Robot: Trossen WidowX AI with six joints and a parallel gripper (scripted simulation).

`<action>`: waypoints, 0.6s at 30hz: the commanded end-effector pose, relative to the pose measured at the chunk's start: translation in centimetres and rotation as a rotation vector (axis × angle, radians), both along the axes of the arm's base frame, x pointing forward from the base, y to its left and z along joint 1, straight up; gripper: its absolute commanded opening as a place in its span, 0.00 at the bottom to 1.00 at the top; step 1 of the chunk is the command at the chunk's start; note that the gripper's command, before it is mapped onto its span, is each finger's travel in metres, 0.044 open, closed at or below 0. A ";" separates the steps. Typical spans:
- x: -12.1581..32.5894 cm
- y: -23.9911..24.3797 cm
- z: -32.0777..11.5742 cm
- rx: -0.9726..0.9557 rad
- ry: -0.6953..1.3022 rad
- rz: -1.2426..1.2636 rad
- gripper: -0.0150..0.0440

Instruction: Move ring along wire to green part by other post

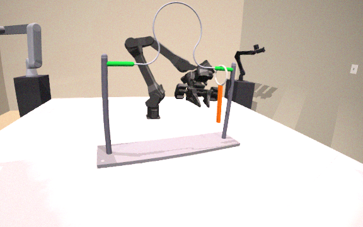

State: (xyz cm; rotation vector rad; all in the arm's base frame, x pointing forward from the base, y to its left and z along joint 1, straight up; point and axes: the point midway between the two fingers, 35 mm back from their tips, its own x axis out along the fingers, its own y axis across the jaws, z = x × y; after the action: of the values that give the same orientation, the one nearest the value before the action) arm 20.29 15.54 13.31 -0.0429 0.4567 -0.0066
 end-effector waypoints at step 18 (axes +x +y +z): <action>-4.5 0.0 2.2 0.000 0.000 0.000 1.00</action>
State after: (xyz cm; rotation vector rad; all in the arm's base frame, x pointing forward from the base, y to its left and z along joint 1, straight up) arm 16.56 15.55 14.85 -0.0420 0.4695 -0.0075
